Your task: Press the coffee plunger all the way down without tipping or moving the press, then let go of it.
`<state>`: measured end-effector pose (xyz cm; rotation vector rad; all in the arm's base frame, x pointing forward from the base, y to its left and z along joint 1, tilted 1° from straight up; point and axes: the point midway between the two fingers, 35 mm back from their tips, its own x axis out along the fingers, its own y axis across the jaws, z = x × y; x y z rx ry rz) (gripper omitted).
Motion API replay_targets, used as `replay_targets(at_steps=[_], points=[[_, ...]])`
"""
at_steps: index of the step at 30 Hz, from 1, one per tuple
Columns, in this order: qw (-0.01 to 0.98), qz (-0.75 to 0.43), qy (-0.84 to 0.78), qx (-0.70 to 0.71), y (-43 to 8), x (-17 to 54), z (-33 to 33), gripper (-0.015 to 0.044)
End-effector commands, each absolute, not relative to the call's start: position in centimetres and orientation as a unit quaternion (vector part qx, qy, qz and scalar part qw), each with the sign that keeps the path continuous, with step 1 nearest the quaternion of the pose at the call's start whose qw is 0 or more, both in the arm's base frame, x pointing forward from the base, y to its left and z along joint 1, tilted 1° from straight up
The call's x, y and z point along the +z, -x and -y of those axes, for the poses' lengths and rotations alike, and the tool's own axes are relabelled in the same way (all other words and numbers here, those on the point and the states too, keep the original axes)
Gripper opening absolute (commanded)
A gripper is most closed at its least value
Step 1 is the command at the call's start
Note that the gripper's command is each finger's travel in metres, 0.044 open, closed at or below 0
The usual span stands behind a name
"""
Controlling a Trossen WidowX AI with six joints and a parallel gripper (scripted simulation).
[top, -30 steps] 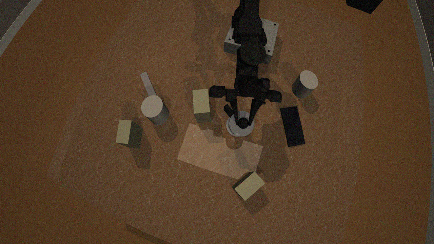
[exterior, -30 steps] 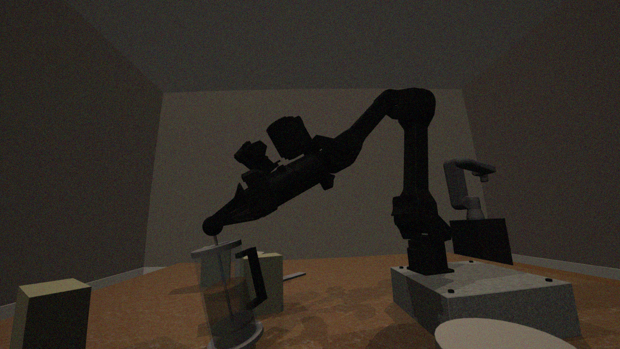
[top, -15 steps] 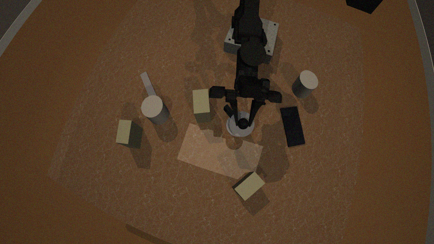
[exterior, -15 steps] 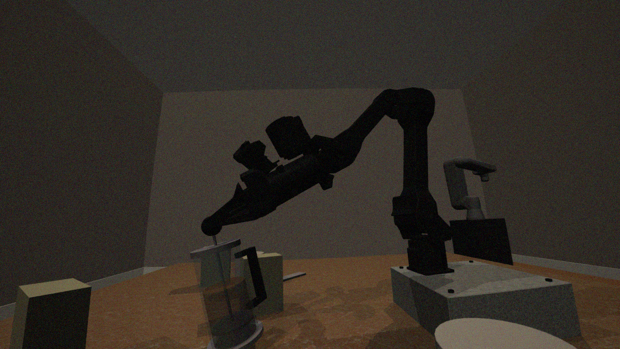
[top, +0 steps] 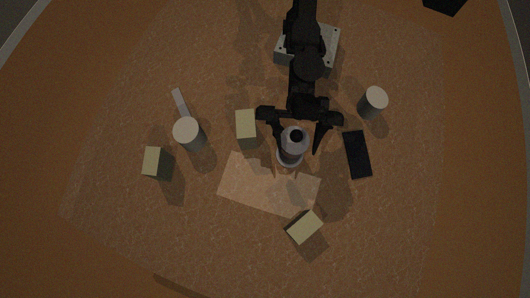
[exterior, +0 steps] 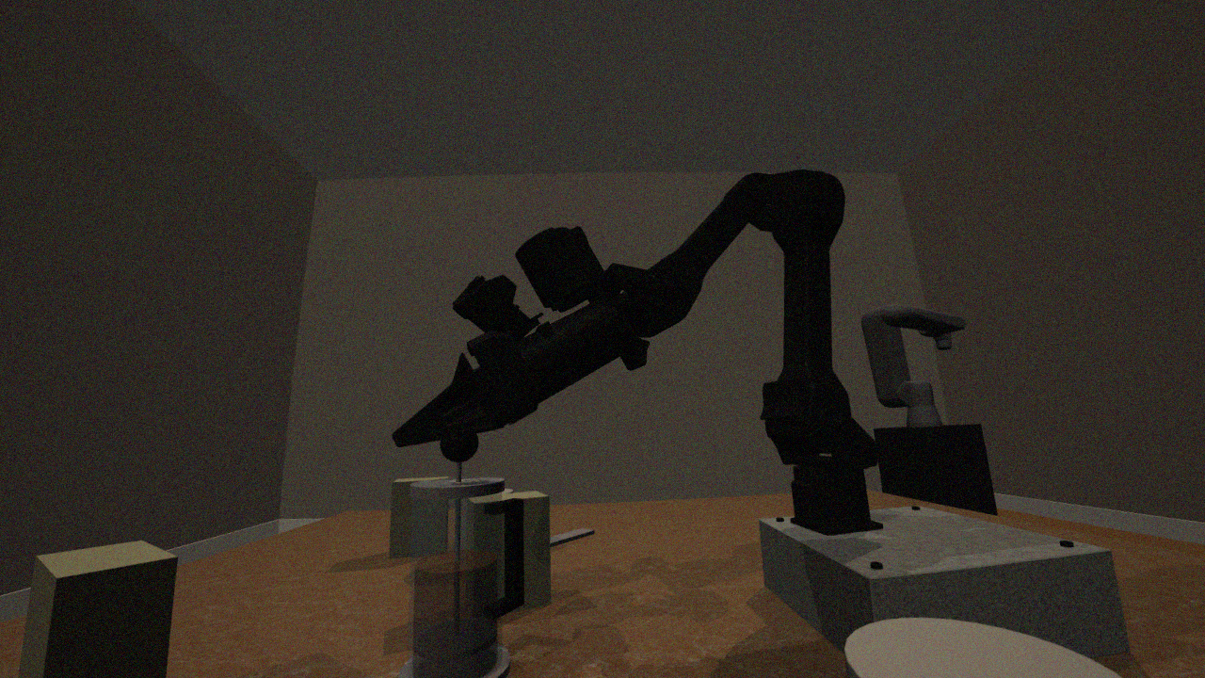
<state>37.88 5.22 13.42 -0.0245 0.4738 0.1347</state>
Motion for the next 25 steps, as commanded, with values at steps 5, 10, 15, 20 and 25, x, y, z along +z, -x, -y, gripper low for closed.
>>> replay_targets(at_steps=[5,10,15,20,25], points=[[0.97,-0.235,0.012,0.066,-37.7,14.0,-5.2,0.044],[0.969,-0.239,0.013,0.066,-36.0,18.3,-4.8,0.044],[0.968,-0.243,0.013,0.066,-34.1,21.2,-4.5,0.044],[0.968,-0.243,0.013,0.066,-34.1,21.0,-4.5,0.044],[0.968,-0.243,0.013,0.066,-34.1,21.0,-4.5,0.044]])
